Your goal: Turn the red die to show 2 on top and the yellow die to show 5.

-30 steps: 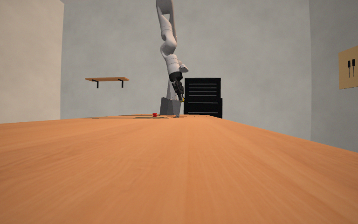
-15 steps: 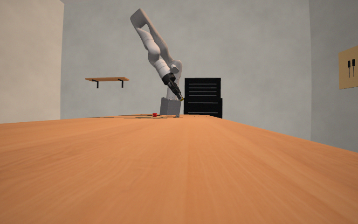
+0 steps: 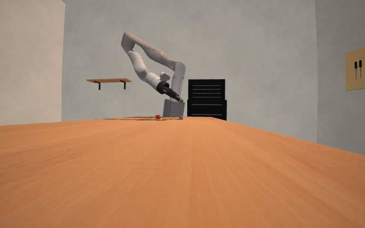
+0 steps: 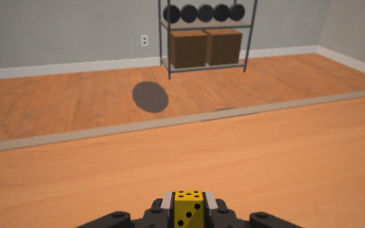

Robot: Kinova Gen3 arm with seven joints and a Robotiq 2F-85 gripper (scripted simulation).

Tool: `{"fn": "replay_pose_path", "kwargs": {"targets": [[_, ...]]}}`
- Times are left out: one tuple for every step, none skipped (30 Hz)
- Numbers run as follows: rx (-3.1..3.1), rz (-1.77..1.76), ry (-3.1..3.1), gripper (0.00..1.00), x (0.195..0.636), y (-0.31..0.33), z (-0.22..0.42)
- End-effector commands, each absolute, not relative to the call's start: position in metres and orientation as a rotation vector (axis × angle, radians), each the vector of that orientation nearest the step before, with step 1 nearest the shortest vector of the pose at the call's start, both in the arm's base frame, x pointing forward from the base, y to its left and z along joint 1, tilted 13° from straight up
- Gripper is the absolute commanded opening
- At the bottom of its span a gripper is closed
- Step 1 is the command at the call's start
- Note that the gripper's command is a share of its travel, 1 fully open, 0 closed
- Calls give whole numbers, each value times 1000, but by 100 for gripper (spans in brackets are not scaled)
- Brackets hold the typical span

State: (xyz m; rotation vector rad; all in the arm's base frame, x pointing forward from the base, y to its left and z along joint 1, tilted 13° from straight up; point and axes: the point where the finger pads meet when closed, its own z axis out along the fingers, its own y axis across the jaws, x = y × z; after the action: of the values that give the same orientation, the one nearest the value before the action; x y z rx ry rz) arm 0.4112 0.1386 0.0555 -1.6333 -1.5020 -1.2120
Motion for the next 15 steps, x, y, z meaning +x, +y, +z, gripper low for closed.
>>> {"fn": "replay_pose_path", "kwargs": {"targets": [[-1619, -1243, -1423, 15, 412, 135, 49], [-1609, -1251, -1415, 15, 412, 135, 49], [-1600, -1257, -1409, 15, 412, 135, 49], [-1600, -1257, -1409, 15, 412, 135, 49], [-1600, -1257, -1409, 15, 412, 135, 49], [-1592, -1263, -1403, 15, 412, 135, 48], [-1585, -1268, -1398, 15, 411, 135, 48], [-1580, -1272, -1394, 15, 411, 135, 48], [-1575, -1275, -1391, 15, 411, 135, 48], [-1572, -1278, -1389, 15, 411, 135, 48], [-1570, -1280, -1387, 15, 411, 135, 48], [-1568, -1281, -1386, 15, 411, 135, 48], [-1567, -1282, -1385, 15, 411, 135, 48], [-1566, -1282, -1384, 15, 411, 135, 48], [-1566, -1282, -1384, 15, 411, 135, 48]]}}
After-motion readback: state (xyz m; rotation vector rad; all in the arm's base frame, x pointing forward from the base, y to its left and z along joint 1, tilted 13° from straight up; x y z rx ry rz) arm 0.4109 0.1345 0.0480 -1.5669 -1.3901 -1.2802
